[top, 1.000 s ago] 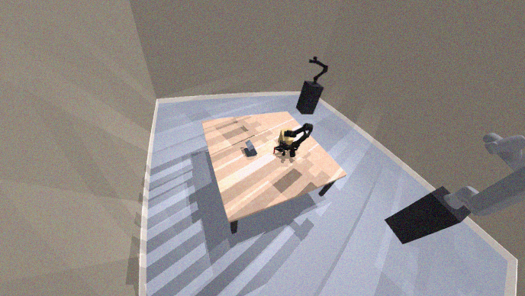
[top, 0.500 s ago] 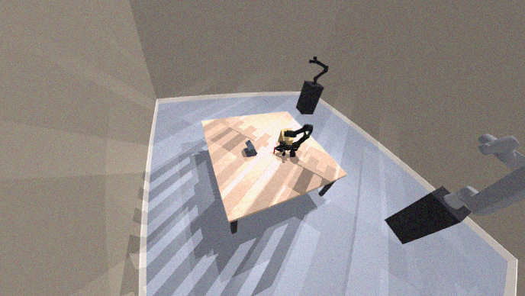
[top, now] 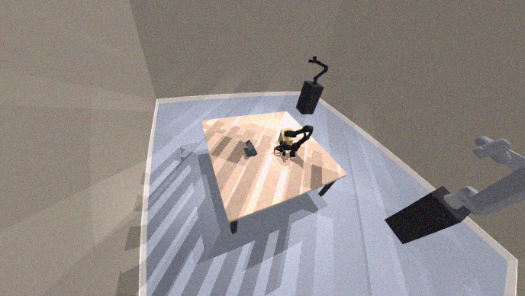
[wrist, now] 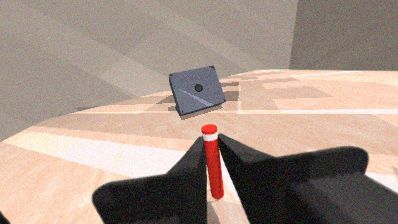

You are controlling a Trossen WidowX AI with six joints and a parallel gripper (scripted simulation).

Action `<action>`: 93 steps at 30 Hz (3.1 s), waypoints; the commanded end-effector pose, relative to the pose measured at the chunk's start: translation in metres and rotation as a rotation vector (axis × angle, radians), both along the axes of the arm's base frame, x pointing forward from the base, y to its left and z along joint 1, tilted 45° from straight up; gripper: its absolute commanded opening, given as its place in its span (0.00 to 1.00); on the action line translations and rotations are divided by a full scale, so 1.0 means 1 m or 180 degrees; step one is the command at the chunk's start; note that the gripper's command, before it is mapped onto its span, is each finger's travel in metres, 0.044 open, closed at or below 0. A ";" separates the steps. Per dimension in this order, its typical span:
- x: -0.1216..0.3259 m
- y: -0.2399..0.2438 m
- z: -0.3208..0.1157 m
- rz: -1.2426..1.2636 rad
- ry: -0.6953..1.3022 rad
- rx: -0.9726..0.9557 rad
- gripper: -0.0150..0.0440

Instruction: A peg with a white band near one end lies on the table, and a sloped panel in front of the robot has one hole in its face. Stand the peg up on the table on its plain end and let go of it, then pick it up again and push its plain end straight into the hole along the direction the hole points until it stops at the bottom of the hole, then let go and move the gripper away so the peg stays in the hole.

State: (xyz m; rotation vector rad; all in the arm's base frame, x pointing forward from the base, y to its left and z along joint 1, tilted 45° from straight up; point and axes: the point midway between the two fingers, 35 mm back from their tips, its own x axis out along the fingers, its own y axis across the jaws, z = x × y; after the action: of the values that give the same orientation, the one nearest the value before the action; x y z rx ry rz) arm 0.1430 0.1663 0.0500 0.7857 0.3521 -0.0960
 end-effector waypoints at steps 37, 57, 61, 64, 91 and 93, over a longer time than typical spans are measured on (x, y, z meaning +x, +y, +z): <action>-0.001 0.000 0.000 -0.0016 -0.0027 0.0001 0.47; -0.001 0.000 0.000 -0.0016 -0.0027 0.0001 1.00; -0.001 0.000 0.000 -0.0016 -0.0027 0.0001 1.00; -0.001 0.000 0.000 -0.0016 -0.0027 0.0001 1.00; 0.024 -0.107 0.113 -0.0020 -0.0024 0.0014 1.00; 0.023 -0.111 0.115 -0.0017 -0.0045 0.0010 1.00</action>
State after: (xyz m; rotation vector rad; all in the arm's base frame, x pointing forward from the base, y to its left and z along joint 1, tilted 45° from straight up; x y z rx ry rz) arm 0.1684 0.0664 0.1594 0.7984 0.3468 -0.1097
